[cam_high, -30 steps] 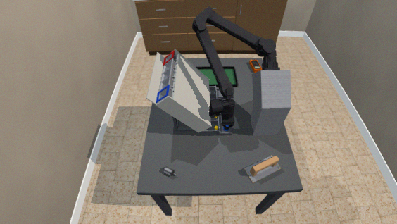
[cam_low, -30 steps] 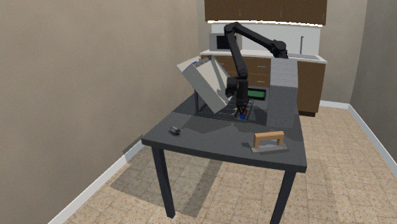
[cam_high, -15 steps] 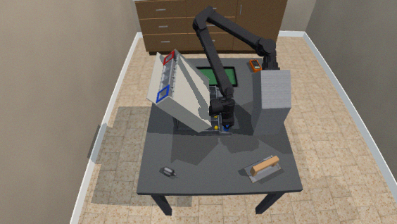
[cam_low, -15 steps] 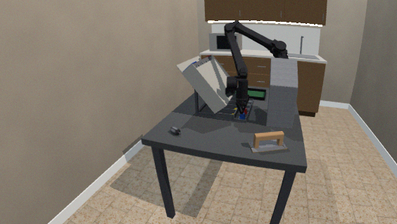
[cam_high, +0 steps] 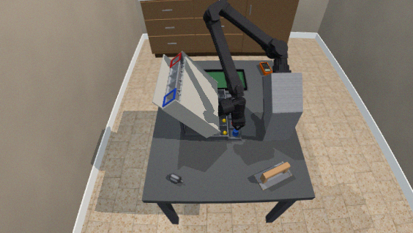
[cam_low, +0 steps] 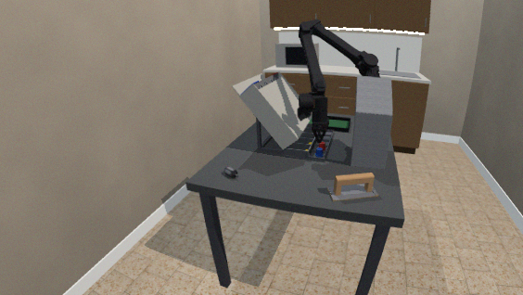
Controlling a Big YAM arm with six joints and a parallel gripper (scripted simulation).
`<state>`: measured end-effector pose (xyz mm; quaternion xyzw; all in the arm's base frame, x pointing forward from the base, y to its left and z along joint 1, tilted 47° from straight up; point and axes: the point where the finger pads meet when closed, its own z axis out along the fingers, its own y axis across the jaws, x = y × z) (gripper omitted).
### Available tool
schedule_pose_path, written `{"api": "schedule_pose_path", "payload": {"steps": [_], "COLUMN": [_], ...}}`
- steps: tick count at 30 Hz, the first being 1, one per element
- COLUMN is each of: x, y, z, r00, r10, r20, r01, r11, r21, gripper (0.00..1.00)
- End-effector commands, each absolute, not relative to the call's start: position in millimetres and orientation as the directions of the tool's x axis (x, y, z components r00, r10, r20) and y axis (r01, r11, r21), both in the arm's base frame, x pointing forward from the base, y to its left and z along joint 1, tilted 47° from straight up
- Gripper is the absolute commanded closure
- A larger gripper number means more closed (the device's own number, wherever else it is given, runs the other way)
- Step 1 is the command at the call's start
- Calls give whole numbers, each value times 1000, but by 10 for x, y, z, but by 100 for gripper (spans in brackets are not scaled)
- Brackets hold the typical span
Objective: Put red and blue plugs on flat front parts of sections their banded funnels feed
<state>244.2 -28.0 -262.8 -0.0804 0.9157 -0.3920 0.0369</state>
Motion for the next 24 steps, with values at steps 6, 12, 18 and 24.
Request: {"api": "schedule_pose_path", "payload": {"steps": [6,12,18,24], "x": [2491,2406,2417,2417], "y": [165,164,172,172], "z": [-2284,-2253,-2241,-2241], "r00": [-984,-985,-984,-984], "r10": [-172,-173,-173,-173], "r20": [-50,-31,-35,-35], "r01": [-84,-96,-94,-94], "r11": [687,678,679,679], "r21": [-722,-729,-728,-728], "gripper": [41,41,41,41]}}
